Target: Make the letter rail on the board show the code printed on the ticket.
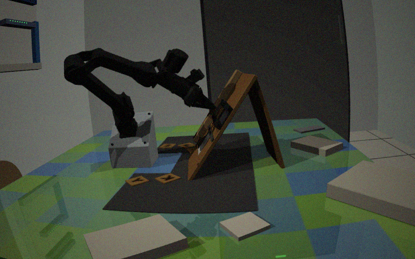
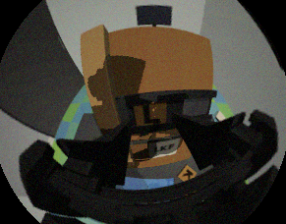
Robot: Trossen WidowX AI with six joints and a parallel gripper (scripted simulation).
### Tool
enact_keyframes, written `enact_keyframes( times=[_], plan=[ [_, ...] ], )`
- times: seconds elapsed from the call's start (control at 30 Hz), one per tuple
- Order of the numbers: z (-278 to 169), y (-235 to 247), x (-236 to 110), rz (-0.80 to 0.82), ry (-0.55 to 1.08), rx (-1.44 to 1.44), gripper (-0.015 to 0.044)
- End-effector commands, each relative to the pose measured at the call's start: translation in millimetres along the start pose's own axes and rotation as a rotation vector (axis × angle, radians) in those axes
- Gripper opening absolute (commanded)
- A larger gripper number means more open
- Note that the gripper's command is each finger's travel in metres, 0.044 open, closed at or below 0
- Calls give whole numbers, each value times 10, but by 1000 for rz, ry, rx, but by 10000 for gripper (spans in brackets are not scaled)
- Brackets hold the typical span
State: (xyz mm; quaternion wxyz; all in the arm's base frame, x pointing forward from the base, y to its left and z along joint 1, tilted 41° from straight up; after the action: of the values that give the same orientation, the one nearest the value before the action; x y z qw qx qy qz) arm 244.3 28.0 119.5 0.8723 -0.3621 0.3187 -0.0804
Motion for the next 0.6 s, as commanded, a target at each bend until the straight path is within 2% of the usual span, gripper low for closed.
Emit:
enact_keyframes(
  times=[0.0, 0.57],
  plan=[
    [1, 1, -33, -5, 1, 4, 295],
    [-1, 15, -148, -4, 2, 4, 295]
  ],
)
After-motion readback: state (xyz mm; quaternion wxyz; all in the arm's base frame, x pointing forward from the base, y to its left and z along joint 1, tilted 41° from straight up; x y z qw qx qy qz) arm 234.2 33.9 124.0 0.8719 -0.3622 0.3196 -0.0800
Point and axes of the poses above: the point midway between the two fingers, 35 mm back from their tips, its own x axis out along the fingers, its own y axis across the jaws, z = x × y, the point moved 6 cm from there along -x, back along the fingers, and after that the axes turned 4 degrees about -x, right-handed, at the moved point
